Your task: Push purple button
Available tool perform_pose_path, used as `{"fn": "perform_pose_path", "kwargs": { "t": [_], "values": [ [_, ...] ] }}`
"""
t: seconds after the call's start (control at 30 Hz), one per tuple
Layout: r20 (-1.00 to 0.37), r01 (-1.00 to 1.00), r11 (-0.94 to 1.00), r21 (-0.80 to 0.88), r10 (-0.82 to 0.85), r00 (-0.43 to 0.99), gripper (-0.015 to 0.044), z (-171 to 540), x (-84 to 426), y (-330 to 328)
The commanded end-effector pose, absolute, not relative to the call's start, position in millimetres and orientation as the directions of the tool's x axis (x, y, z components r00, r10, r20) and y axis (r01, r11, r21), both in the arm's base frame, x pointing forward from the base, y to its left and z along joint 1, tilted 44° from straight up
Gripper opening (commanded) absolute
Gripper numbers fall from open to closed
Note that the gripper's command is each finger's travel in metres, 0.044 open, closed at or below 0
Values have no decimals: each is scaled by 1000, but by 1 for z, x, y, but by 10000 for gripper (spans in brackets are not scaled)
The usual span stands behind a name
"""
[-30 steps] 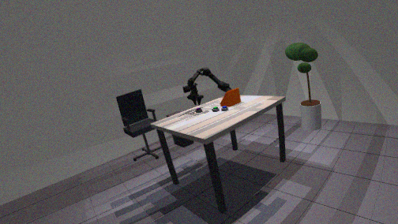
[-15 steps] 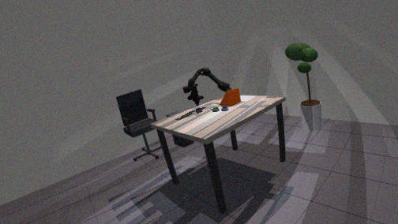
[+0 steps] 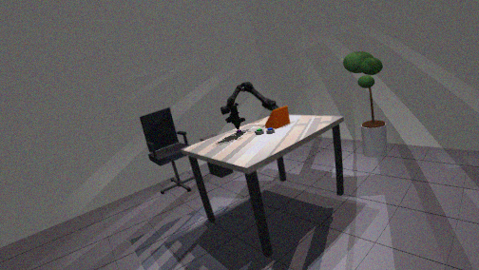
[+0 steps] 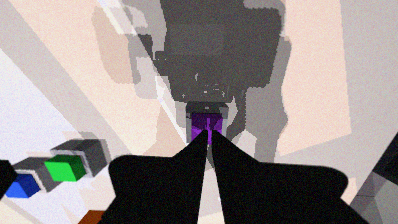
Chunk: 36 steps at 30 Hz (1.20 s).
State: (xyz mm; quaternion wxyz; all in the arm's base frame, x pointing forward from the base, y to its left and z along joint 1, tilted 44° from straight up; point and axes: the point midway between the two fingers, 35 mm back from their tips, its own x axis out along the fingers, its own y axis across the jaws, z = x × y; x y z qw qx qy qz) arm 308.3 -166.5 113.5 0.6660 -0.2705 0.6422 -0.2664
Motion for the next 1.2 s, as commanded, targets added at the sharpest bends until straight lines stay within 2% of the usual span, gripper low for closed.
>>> {"fn": "perform_pose_path", "kwargs": {
  "t": [0.0,0.83,1.1,1.17],
  "values": [
    [-715,-1,715,-699,-699,29,20,106,307,-170],
    [-714,-2,715,-700,-699,29,20,100,306,-176],
    [-715,-2,716,-698,-698,29,20,124,306,-153],
    [-724,-3,725,-689,-688,36,72,117,312,-142]
  ]
}}
